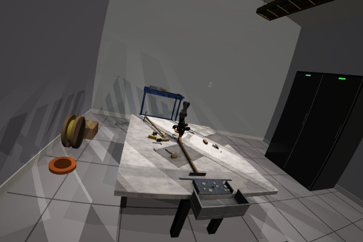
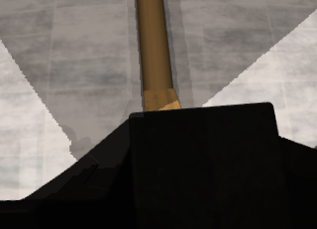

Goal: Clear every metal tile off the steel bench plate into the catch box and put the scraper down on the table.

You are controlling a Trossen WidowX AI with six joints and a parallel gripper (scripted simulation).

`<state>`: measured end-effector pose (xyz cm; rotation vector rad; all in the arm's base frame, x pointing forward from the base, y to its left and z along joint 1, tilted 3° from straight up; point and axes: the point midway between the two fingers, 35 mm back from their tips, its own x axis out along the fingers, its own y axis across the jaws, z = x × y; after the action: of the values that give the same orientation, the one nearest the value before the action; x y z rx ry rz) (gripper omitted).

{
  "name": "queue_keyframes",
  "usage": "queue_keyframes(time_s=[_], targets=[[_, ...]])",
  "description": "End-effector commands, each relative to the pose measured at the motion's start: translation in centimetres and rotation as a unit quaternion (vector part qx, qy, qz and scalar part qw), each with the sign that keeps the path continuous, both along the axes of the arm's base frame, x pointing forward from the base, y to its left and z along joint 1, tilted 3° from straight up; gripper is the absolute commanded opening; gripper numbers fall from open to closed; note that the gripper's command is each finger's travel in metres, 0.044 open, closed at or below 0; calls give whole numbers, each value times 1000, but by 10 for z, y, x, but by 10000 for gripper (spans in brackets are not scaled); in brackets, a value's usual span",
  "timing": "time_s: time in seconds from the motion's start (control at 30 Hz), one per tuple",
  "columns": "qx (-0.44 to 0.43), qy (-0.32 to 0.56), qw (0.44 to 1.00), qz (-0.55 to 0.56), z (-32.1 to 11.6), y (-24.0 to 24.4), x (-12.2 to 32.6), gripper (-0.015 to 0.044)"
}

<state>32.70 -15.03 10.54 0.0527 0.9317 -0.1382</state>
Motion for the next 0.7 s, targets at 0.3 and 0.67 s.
queue_keyframes(time_s=[0.3,0.67], targets=[[0,-4,1000,-7,4,6,-10,0],[0,-3,1000,-9,4,8,-31,0]])
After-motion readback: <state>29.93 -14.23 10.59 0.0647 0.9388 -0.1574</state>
